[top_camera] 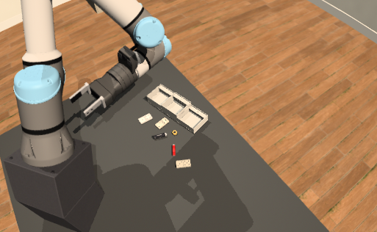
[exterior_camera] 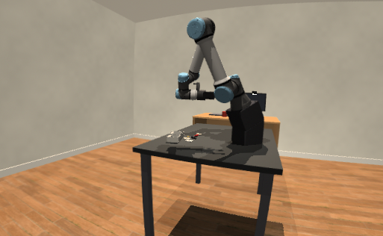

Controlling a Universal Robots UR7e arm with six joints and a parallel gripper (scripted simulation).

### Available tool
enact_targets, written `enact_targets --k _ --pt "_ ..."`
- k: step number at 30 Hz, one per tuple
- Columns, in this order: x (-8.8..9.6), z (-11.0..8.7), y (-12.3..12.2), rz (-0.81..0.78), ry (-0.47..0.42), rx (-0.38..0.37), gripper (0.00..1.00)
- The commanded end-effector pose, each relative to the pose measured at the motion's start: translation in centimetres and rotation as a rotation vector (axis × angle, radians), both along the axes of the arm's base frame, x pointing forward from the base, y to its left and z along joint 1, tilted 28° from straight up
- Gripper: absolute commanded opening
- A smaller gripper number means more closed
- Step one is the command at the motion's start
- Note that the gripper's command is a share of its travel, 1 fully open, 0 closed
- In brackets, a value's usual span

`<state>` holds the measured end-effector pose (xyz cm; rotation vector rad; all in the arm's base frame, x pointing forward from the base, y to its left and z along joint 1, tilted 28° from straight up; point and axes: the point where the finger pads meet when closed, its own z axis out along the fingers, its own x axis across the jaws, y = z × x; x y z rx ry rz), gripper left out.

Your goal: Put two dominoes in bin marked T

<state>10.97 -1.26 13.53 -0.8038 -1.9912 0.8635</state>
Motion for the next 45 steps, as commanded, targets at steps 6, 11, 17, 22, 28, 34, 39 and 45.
enact_targets --k 6,11,17,22,28,34,39,45 --pt "0.0 0.0 0.0 0.0 0.0 0.0 1.0" --pt "0.0 0.0 0.0 0.0 0.0 0.0 1.0" --pt "0.0 0.0 0.0 0.0 0.0 0.0 1.0" --pt "1.3 -3.7 1.4 0.0 0.0 0.0 0.31" --pt "3.0 -8.1 3.1 0.0 0.0 0.0 0.31" --pt "4.0 -10.8 4.2 0.0 0.0 0.0 0.31" --pt "4.5 -12.1 4.7 0.0 0.0 0.0 0.31" --pt "4.9 -11.9 5.5 -0.129 -0.112 0.046 0.31"
